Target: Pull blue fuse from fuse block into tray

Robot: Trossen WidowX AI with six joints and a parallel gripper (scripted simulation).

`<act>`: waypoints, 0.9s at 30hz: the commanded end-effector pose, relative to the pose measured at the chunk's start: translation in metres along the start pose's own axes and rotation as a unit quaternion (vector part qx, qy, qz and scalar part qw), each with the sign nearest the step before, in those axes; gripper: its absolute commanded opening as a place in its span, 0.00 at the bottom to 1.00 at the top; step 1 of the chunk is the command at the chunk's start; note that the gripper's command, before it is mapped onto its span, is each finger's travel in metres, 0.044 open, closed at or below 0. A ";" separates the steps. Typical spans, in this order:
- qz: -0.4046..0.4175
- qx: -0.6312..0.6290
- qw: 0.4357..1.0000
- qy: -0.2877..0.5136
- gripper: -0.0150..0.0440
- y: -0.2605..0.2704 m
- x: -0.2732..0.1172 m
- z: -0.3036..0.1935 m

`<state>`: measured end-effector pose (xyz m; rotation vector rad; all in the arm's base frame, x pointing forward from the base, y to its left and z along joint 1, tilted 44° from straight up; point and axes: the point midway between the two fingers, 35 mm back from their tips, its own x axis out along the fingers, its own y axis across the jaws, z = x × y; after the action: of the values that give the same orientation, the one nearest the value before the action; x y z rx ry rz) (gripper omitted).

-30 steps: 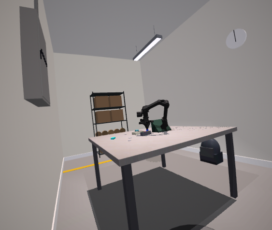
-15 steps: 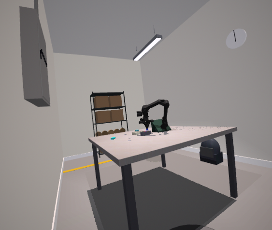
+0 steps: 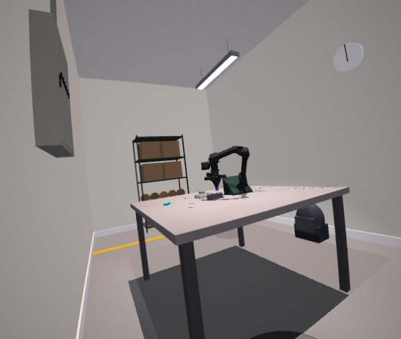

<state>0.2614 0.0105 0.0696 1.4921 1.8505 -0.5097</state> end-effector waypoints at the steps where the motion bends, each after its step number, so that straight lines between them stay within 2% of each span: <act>1: -0.001 -0.003 1.000 -0.002 0.25 0.000 -0.007 0.001; 8: -0.001 -0.003 1.000 -0.002 0.25 0.001 -0.013 0.003; 27: -0.001 -0.003 1.000 -0.009 0.25 0.016 -0.023 0.096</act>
<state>0.2996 -0.0543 0.0353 1.4863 1.8367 -0.5161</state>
